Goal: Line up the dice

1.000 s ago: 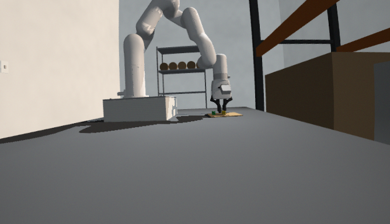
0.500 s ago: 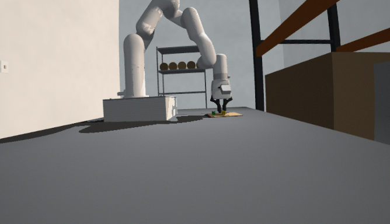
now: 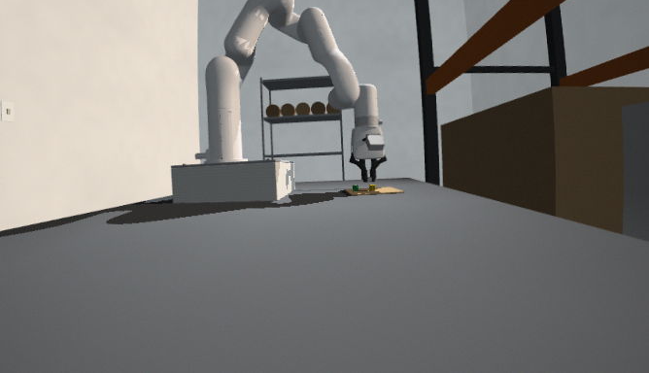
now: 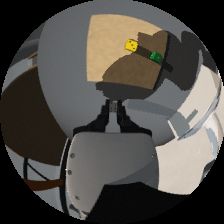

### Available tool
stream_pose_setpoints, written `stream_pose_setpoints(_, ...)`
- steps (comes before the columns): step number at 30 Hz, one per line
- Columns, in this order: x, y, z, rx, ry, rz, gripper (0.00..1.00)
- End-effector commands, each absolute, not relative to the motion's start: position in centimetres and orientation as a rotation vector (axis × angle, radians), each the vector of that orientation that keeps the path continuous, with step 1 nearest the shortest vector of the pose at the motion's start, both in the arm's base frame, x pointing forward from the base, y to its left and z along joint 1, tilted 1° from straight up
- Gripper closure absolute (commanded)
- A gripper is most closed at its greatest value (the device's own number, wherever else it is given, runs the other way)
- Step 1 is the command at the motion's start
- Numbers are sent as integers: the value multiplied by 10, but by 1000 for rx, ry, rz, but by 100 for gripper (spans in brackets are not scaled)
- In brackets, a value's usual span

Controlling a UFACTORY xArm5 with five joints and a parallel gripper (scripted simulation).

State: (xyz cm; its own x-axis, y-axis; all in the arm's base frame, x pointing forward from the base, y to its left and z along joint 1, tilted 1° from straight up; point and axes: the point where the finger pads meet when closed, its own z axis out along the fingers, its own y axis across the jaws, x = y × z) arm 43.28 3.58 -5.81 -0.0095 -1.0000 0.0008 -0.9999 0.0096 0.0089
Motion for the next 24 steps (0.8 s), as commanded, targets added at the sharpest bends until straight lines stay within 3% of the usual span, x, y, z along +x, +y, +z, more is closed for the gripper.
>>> stream_pose_setpoints(1, 435, 35, -28, 2209, -2230, -4, 89)
stream_pose_setpoints(9, 435, 34, 20, 2209, -2230, -4, 89)
stream_pose_setpoints(24, 435, 34, 24, 2216, -2223, -4, 89)
